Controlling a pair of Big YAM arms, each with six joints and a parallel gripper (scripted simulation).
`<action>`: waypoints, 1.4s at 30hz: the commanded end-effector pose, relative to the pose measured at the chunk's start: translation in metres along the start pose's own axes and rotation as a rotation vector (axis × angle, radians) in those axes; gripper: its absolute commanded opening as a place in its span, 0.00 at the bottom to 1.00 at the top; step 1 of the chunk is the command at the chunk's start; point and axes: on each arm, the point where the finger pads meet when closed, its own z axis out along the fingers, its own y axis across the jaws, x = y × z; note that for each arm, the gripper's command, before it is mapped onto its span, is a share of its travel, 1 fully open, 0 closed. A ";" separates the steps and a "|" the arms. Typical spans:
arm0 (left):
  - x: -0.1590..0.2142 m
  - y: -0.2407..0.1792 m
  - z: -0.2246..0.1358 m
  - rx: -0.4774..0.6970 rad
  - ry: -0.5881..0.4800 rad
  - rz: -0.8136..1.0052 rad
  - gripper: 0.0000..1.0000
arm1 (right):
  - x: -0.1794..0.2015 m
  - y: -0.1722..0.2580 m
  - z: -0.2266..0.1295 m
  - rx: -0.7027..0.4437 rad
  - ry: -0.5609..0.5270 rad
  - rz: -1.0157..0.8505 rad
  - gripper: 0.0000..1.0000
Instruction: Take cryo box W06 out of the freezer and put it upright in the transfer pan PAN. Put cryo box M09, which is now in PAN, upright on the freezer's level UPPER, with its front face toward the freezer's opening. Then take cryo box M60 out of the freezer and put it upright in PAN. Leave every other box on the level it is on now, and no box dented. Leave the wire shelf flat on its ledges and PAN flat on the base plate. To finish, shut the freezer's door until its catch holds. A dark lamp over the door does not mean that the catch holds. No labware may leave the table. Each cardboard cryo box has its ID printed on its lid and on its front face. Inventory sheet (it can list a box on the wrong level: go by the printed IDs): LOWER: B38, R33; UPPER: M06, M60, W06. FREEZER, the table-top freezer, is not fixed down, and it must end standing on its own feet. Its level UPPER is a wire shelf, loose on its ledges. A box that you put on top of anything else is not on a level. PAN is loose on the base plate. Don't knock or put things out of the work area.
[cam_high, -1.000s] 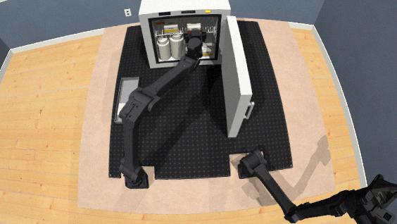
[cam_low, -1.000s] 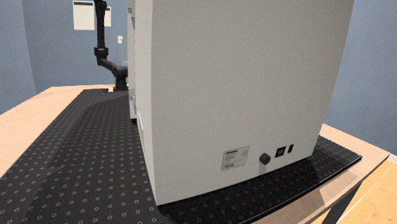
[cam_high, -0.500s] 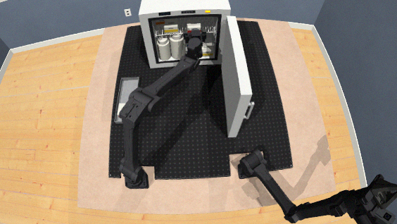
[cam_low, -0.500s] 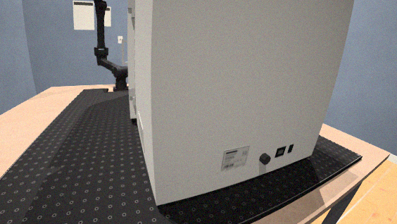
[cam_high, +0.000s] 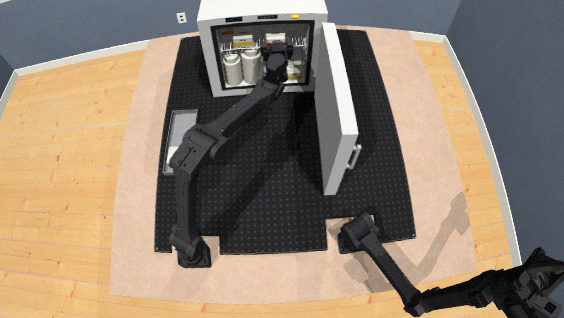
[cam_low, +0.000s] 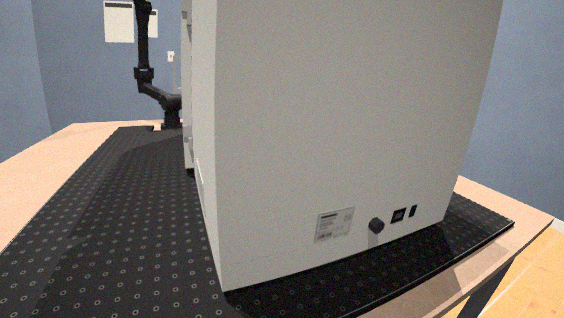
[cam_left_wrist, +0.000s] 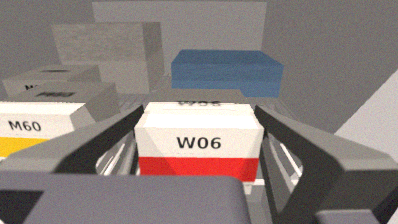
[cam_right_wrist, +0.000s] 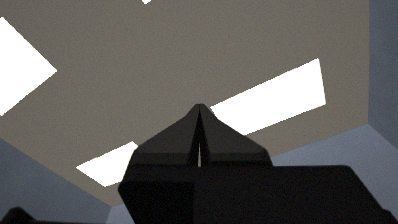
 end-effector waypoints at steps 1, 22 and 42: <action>-0.025 -0.010 0.012 0.007 -0.041 -0.020 0.77 | 0.014 0.000 0.003 -0.003 0.031 -0.011 0.00; -0.006 -0.004 0.007 0.002 -0.036 -0.016 1.00 | 0.014 0.000 0.003 -0.003 0.031 -0.011 0.00; 0.006 -0.009 -0.006 0.012 -0.014 -0.001 1.00 | 0.014 0.000 0.003 -0.003 0.031 -0.011 0.00</action>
